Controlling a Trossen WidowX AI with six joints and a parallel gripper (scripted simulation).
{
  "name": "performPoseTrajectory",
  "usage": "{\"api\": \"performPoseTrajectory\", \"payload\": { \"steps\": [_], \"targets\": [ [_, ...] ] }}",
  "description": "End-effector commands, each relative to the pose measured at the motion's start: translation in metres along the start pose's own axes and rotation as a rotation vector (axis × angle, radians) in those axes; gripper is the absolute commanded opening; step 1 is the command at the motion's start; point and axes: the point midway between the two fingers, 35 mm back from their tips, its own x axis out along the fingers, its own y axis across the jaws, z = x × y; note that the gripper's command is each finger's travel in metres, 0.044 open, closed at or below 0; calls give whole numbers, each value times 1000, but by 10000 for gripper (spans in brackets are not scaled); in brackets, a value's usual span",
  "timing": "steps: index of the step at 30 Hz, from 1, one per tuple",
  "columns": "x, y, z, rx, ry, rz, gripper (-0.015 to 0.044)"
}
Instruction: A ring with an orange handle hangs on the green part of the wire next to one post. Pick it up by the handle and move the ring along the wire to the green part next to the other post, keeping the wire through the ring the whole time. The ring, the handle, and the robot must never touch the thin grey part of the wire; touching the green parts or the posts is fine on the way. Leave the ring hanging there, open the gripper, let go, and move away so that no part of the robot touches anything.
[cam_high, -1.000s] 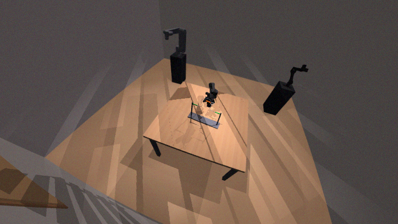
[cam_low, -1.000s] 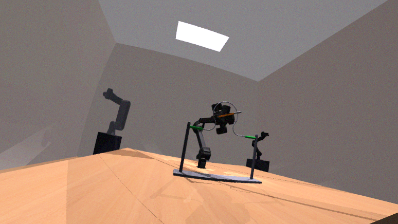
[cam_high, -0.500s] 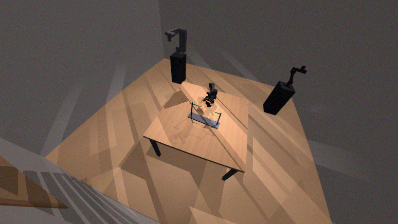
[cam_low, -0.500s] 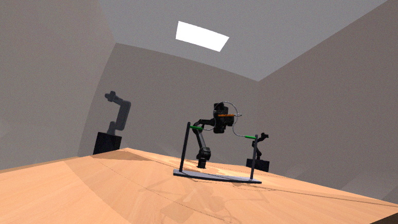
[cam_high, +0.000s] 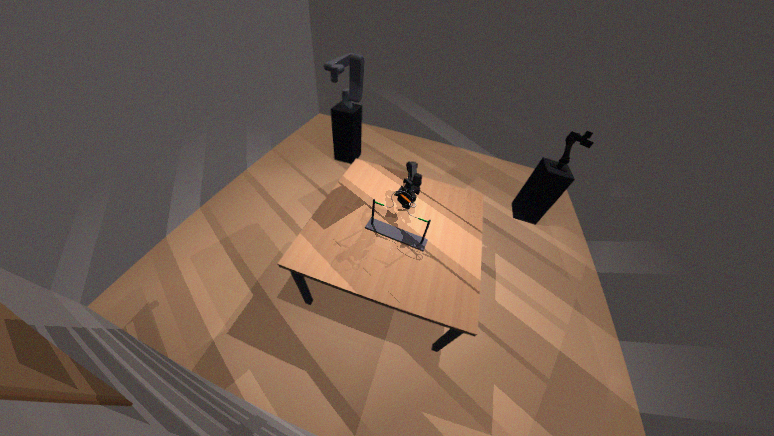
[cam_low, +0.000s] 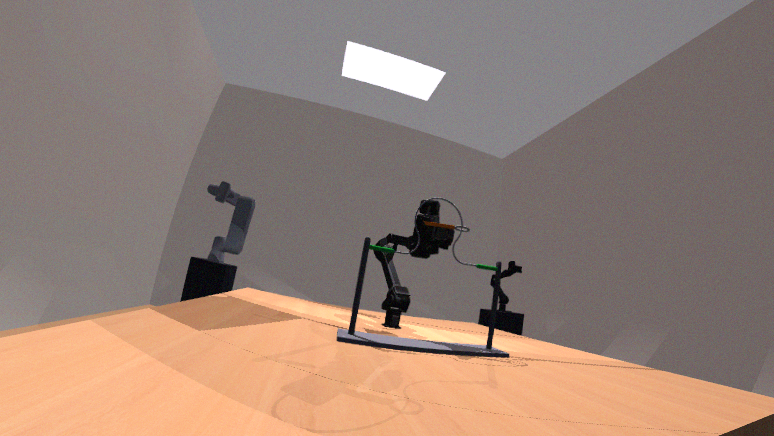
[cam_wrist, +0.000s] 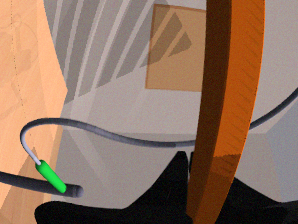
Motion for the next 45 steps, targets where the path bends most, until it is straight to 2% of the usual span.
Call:
{"api": "performPoseTrajectory", "payload": {
  "steps": [1,26,45],
  "targets": [
    [0,-3,0,-56,-10,-37,-150],
    [0,-9,0,-298,-39,-191,-150],
    [-8,9,-8,-258,53,-177,-150]
  ]
}}
